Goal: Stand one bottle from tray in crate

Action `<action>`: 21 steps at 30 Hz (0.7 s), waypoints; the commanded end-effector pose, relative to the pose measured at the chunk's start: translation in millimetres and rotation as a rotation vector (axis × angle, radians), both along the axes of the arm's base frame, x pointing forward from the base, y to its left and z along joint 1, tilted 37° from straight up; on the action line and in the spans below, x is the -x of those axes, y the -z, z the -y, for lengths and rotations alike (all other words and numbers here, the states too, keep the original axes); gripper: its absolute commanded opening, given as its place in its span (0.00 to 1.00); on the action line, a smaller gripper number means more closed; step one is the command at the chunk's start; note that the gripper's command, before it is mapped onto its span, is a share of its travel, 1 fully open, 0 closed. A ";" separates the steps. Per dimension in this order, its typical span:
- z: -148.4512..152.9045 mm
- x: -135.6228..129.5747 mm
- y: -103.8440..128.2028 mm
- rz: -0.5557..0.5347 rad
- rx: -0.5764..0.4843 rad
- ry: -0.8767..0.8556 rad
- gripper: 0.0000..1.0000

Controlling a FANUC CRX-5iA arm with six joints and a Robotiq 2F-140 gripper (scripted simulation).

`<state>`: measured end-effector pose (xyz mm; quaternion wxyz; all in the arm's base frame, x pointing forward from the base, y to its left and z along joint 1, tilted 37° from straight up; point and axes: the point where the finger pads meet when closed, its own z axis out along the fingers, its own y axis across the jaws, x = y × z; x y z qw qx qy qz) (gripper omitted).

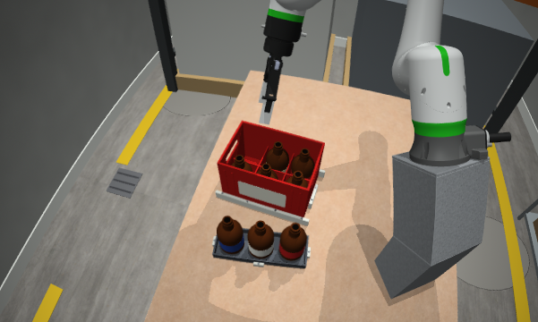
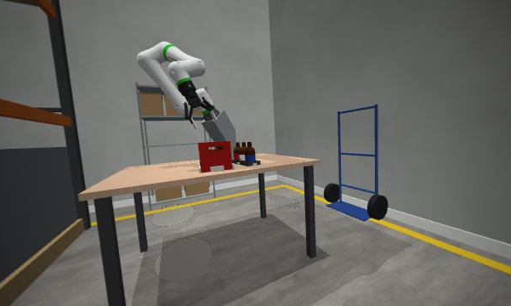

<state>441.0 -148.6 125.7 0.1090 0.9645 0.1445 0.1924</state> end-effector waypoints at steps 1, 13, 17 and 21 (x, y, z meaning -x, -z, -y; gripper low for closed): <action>7.1 8.4 13.3 -0.061 0.156 -0.046 1.00; 19.3 20.9 33.7 -0.172 0.400 -0.162 1.00; 24.2 25.8 41.7 -0.214 0.491 -0.206 1.00; 25.3 26.9 43.6 -0.225 0.516 -0.219 1.00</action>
